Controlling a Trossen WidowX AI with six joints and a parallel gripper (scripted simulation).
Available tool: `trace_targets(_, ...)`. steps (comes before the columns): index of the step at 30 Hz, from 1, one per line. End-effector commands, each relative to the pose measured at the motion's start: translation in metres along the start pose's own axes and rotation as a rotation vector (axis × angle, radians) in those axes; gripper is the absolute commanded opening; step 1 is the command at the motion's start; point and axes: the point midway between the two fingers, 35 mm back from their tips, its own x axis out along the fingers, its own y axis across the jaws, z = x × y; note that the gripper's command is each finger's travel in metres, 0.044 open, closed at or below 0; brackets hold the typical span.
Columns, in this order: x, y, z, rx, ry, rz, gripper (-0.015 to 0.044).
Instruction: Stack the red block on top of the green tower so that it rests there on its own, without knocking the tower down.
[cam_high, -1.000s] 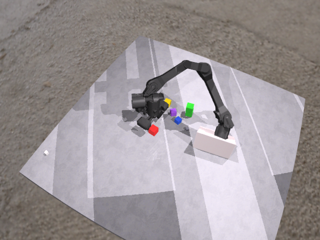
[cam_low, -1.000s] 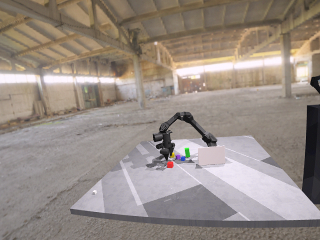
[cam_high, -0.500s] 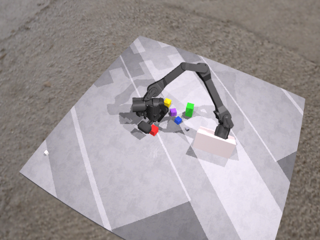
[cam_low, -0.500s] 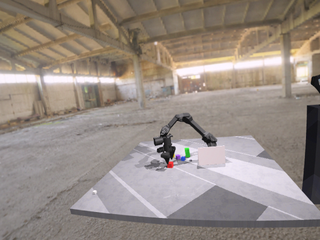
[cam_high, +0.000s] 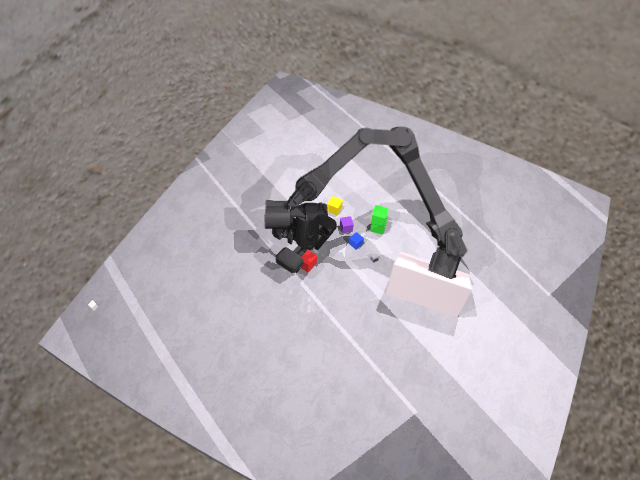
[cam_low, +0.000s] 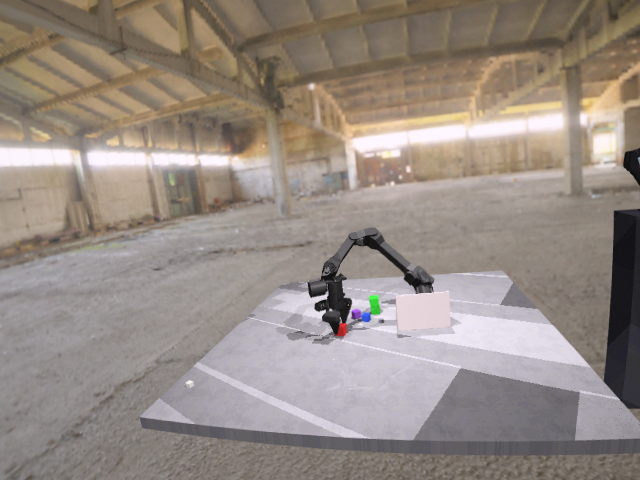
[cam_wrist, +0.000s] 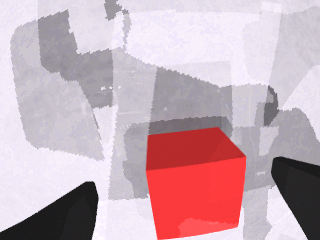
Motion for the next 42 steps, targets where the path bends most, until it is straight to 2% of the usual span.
trace_targets(1, 0.0079, -0.0010, -0.0009, -0.005, -0.001, -0.006, 0.0440)
trace_targets(21, 0.0148, -0.0015, -0.0013, -0.002, 0.002, -0.003, 0.0440)
trace_targets(32, 0.0148, -0.0015, -0.0013, -0.002, 0.002, -0.003, 0.0151)
trace_targets(39, 0.0148, -0.0015, -0.0013, -0.002, 0.002, -0.003, 0.0105)
trace_targets(42, 0.0083, -0.0012, -0.0011, -0.003, 0.002, -0.003, 0.0026)
